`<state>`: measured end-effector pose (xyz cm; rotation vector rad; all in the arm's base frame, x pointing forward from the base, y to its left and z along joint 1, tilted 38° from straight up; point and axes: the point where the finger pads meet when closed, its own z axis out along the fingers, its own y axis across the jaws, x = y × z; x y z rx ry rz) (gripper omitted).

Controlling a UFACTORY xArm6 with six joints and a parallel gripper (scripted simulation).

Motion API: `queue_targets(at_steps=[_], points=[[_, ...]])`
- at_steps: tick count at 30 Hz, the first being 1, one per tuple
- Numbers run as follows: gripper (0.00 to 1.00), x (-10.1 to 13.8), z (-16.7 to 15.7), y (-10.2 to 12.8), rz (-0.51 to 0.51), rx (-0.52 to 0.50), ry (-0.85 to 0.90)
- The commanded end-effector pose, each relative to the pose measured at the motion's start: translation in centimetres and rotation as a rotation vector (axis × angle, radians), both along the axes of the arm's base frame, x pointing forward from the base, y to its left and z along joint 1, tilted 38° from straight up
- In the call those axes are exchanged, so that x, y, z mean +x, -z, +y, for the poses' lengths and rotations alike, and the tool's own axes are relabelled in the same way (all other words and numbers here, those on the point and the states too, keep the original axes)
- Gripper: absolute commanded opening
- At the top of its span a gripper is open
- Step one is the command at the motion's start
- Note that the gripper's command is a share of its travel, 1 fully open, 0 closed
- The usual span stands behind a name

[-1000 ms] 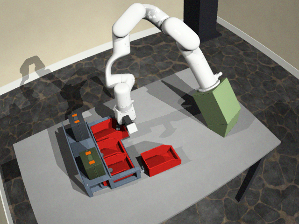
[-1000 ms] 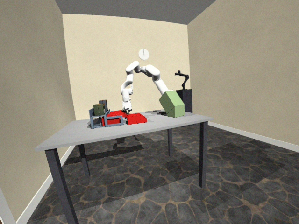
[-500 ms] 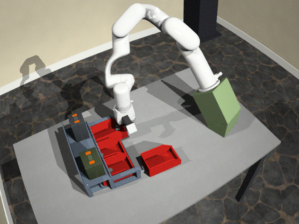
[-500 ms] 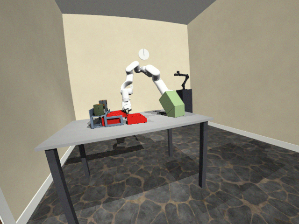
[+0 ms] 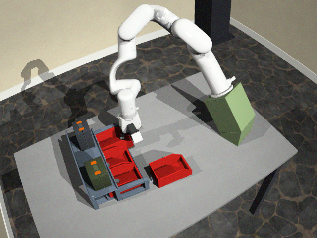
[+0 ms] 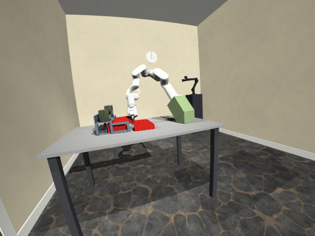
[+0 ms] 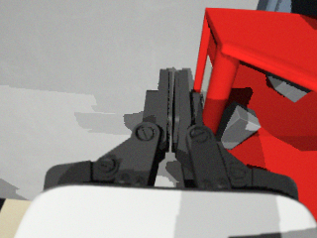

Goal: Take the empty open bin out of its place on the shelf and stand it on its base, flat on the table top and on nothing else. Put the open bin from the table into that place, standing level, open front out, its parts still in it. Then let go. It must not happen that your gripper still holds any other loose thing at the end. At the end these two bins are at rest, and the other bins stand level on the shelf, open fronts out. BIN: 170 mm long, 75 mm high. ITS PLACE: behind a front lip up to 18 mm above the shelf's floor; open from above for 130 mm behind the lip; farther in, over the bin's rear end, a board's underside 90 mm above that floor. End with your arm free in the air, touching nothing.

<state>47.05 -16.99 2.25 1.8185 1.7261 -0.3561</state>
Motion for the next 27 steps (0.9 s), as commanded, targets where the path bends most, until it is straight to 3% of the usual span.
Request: queue_targets(at_steps=[1,27], points=[[0.00,0.7,0.1,-0.3,-0.002,0.000,-0.001],[0.00,3.8,0.2,-1.0,-0.002,0.000,-0.001]])
